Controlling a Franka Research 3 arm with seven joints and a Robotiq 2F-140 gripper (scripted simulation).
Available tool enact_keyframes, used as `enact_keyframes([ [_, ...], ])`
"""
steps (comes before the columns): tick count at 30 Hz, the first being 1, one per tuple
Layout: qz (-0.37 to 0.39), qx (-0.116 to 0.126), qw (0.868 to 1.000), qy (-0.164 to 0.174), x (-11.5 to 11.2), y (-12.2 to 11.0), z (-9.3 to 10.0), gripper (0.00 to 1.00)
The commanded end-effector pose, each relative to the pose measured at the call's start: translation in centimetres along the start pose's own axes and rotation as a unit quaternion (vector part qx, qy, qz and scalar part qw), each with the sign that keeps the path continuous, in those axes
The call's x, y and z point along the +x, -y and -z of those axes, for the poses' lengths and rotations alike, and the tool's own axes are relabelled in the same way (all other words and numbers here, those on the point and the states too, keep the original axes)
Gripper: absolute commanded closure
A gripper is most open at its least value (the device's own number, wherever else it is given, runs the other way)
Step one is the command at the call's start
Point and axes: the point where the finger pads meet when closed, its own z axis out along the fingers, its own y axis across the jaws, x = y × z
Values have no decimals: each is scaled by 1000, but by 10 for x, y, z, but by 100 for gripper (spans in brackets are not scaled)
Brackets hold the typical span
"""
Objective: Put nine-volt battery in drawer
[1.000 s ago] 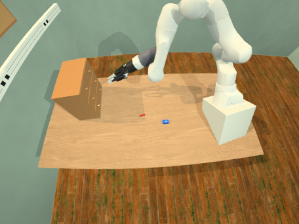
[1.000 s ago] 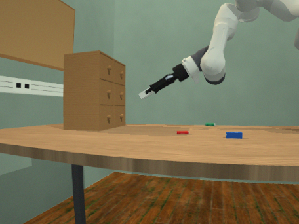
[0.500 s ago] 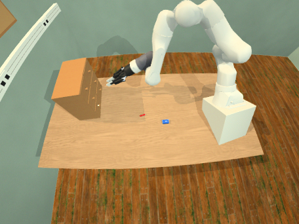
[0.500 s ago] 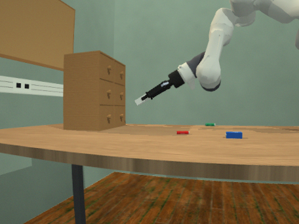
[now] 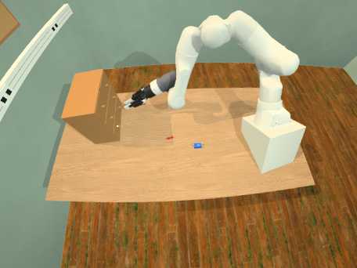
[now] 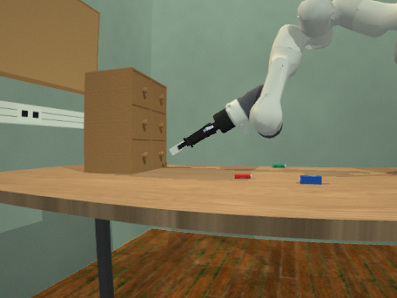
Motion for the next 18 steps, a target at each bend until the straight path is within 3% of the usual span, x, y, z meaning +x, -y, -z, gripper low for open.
enact_keyframes([
  [1,-10,-2,1000,0,2,-1,-8,72],
  [18,-10,-2,1000,0,4,-1,-11,72],
])
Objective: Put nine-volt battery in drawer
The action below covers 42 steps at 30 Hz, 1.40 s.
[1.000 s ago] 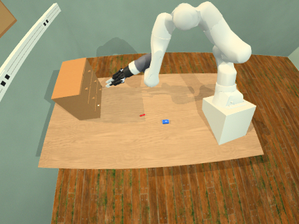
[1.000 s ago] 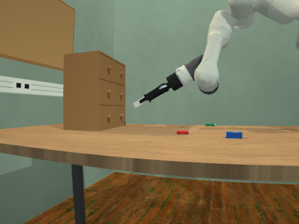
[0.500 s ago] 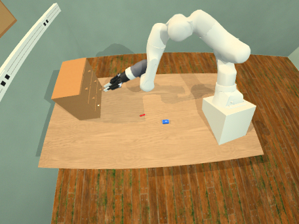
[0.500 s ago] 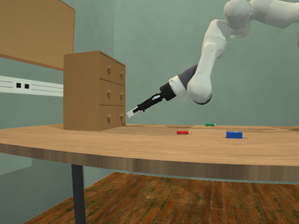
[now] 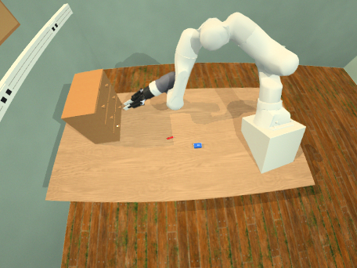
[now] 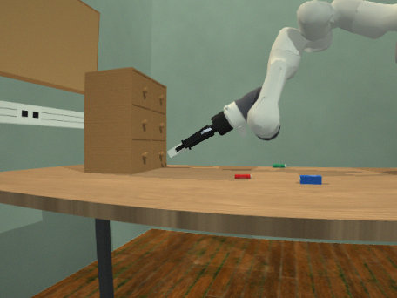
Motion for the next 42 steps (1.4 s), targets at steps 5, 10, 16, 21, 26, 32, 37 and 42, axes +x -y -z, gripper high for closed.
enact_keyframes([
  [5,-2,-1,1000,0,0,0,-1,72],
  [10,-2,-1,1000,0,0,0,-1,72],
  [16,-2,-1,1000,0,0,0,-1,72],
  [21,-2,-1,1000,0,-2,0,-5,72],
  [26,-2,-1,1000,0,-6,0,-11,72],
  [32,-2,-1,1000,0,-10,0,-18,72],
  [37,-2,-1,1000,0,-14,0,-25,72],
  [42,-2,-1,1000,0,-16,0,-29,72],
])
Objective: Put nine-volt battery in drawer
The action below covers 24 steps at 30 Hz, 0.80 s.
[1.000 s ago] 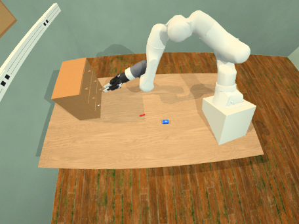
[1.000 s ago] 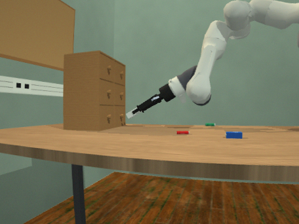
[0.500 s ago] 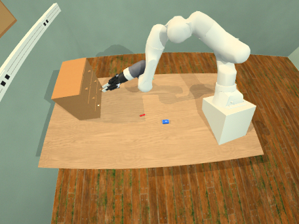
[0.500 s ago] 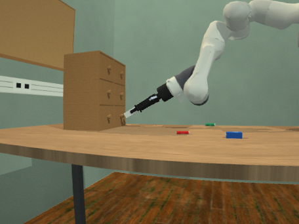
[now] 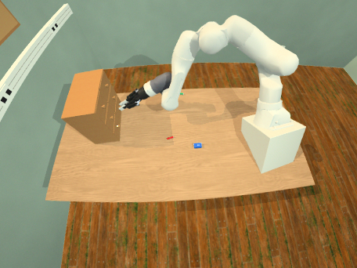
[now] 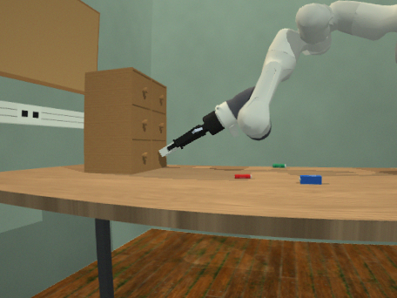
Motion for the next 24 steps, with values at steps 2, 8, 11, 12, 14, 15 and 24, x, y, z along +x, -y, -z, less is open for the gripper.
enact_keyframes([
  [2,-5,-1,1000,-5,2,0,-4,72],
  [8,-5,-1,1000,-5,2,0,-5,72],
  [11,-5,-1,1000,-5,2,0,-5,72],
  [12,-5,-1,1000,-5,2,0,-5,72],
  [14,-5,-1,1000,-5,2,0,-5,72],
  [15,-5,-1,1000,-5,2,0,-5,72],
  [24,-5,-1,1000,-5,2,0,-5,72],
])
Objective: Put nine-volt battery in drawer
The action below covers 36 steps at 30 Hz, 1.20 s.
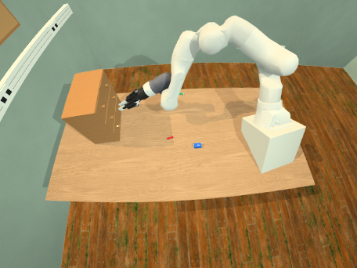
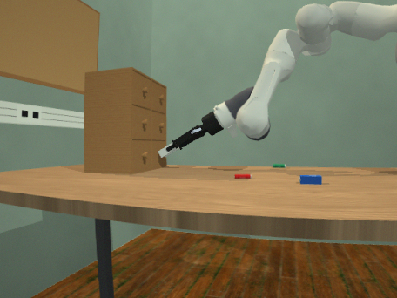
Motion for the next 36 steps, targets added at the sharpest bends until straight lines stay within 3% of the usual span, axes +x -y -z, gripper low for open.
enact_keyframes([
  [1,-3,0,1000,-1,1,0,-1,72],
  [5,-3,0,1000,-1,1,0,-1,72],
  [6,-3,0,1000,-1,1,0,-1,83],
  [36,-3,0,1000,-1,1,0,0,83],
])
